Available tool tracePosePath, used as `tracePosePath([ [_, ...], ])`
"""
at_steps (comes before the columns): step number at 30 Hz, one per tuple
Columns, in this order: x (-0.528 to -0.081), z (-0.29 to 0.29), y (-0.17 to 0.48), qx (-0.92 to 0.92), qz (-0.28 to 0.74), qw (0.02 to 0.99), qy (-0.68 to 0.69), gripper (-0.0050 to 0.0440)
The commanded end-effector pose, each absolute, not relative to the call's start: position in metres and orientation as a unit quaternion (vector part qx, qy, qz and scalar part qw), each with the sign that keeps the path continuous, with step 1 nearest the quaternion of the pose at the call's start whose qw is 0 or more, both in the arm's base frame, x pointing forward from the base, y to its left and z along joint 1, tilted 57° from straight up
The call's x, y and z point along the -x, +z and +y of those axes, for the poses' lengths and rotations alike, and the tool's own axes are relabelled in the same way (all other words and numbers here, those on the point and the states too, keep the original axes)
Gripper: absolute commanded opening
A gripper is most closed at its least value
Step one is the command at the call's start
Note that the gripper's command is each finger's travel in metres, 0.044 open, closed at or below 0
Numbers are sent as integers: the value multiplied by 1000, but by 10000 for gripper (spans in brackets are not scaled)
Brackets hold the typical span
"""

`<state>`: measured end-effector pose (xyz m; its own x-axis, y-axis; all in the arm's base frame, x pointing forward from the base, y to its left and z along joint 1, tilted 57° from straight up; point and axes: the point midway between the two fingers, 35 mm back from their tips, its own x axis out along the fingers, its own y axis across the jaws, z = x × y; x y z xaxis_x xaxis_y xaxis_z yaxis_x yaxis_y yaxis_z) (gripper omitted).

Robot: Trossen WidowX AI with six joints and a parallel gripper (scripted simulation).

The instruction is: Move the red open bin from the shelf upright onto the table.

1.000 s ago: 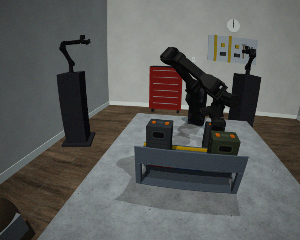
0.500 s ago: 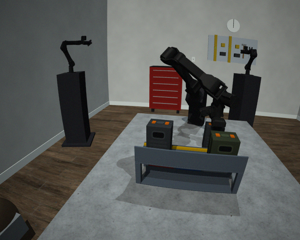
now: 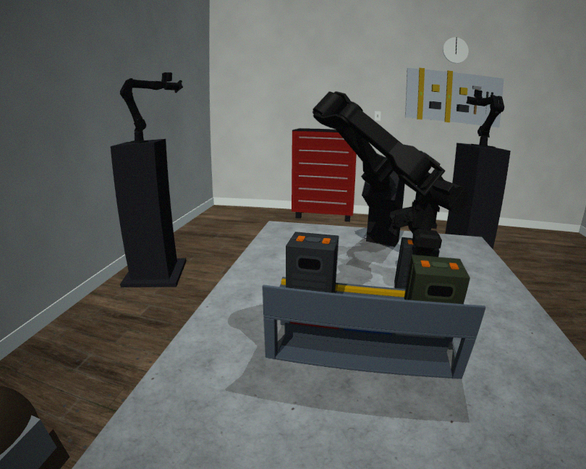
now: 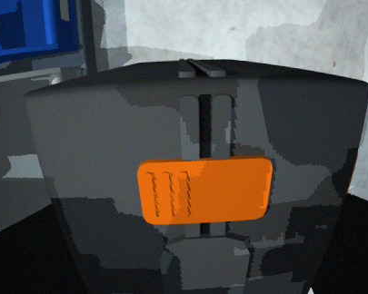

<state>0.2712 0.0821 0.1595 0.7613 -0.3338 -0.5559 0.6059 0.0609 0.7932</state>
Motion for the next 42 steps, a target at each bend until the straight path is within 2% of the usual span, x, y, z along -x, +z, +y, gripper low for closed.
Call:
tracePosePath([
  [1, -270, 86, 167, -611, 112, 717, -314, 0],
  [42, -269, 87, 168, -613, 114, 718, -310, 0],
])
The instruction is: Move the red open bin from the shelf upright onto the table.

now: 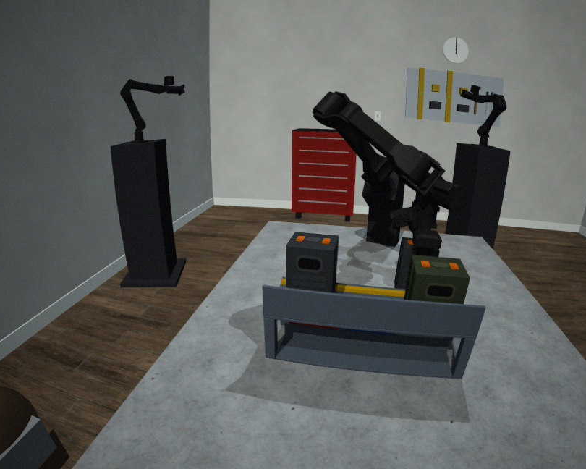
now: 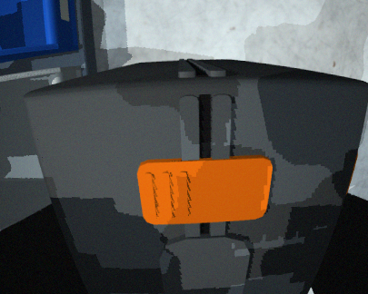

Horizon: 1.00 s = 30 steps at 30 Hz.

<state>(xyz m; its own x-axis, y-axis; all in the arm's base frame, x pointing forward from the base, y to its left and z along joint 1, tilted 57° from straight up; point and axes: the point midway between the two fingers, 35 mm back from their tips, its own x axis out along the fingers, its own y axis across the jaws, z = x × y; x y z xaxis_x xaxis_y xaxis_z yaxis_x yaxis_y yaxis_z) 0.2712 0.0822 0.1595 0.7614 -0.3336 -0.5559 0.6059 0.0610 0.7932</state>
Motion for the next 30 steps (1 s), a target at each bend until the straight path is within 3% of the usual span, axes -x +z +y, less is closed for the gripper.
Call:
tracePosePath([
  [1, -269, 87, 168, -613, 114, 718, -310, 0],
  [30, -269, 87, 168, -613, 114, 718, -310, 0],
])
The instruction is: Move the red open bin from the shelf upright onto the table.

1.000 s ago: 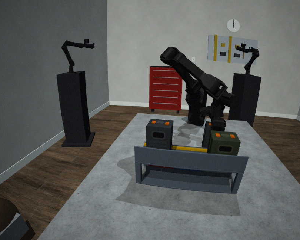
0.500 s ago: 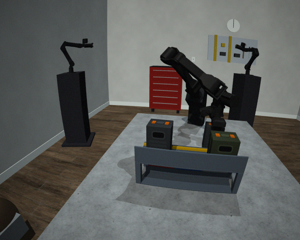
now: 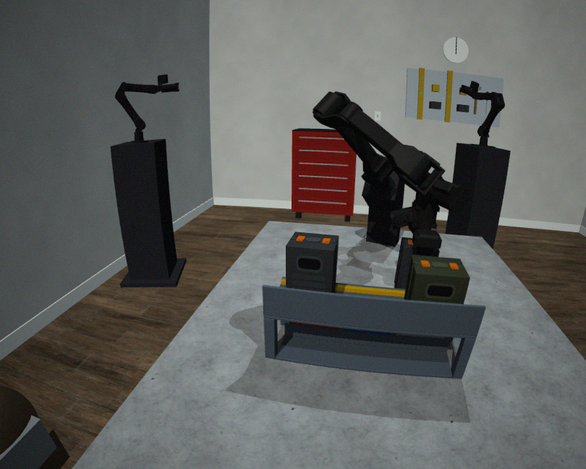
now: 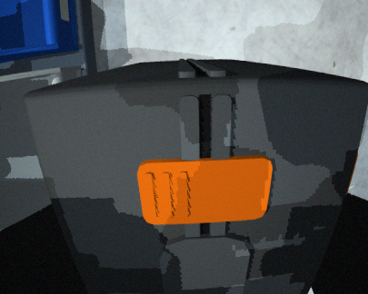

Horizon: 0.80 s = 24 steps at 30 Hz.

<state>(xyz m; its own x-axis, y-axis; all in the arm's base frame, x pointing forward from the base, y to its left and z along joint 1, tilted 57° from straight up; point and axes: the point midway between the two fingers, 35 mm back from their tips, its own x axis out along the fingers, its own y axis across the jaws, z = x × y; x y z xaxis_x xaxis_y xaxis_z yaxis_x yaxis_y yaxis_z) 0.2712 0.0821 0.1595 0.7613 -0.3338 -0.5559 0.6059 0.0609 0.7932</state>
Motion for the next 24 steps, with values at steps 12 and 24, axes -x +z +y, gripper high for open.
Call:
tracePosePath([
  [12, -271, 84, 166, -610, 111, 717, -319, 0],
  [24, -269, 87, 168, -613, 114, 718, -310, 0],
])
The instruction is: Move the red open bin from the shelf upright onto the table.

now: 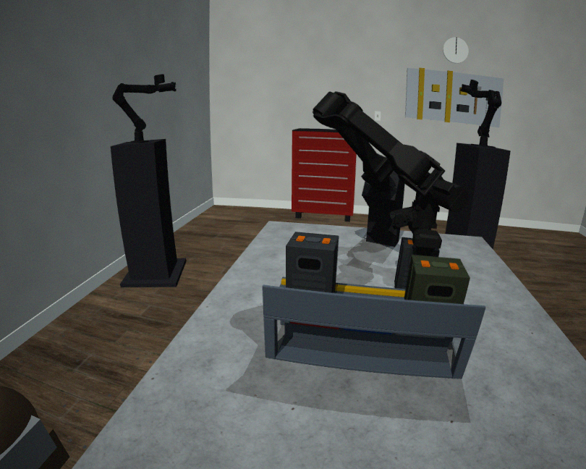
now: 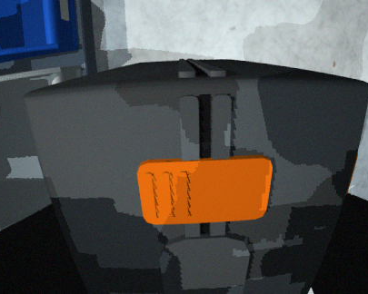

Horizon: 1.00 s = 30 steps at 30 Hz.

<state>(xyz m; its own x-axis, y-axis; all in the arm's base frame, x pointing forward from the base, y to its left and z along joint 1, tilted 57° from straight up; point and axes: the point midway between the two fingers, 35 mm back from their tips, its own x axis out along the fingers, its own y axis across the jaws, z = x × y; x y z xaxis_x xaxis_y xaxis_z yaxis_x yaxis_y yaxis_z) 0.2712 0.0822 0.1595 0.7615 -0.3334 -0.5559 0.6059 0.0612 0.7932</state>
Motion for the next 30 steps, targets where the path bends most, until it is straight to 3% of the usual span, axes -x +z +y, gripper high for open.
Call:
tracePosePath([
  [1, -269, 87, 168, -613, 114, 718, -310, 0],
  [30, -269, 87, 168, -613, 114, 718, -310, 0],
])
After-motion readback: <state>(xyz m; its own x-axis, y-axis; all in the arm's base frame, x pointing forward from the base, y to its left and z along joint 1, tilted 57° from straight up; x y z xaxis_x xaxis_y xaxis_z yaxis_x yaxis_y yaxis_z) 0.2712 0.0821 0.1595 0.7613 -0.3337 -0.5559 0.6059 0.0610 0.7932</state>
